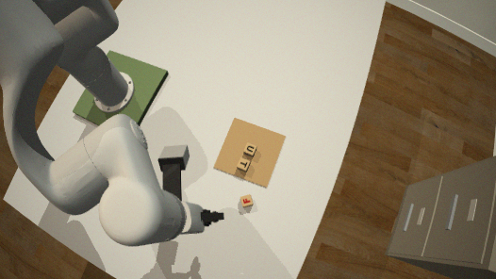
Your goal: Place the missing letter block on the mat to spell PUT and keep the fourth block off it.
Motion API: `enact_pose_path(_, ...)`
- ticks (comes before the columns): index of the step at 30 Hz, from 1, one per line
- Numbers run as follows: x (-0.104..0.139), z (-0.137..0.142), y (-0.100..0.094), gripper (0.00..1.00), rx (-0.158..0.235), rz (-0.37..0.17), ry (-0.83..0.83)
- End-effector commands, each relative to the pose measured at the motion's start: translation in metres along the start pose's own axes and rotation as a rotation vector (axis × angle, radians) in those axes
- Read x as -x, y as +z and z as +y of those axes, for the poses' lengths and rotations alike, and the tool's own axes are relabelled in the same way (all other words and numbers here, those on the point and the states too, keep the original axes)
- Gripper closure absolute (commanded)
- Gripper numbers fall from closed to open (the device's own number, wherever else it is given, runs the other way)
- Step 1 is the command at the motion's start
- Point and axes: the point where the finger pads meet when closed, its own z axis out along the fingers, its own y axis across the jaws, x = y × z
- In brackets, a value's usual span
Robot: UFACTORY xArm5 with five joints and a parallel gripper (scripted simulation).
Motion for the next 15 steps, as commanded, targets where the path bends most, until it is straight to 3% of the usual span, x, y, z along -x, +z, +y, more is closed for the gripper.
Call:
enact_pose_path(1, 0.0011, 0.0006, -0.0014, 0.00, 0.004, -0.006, 0.001)
enact_pose_path(15, 0.0012, 0.0006, 0.0006, 0.00, 0.003, -0.006, -0.059)
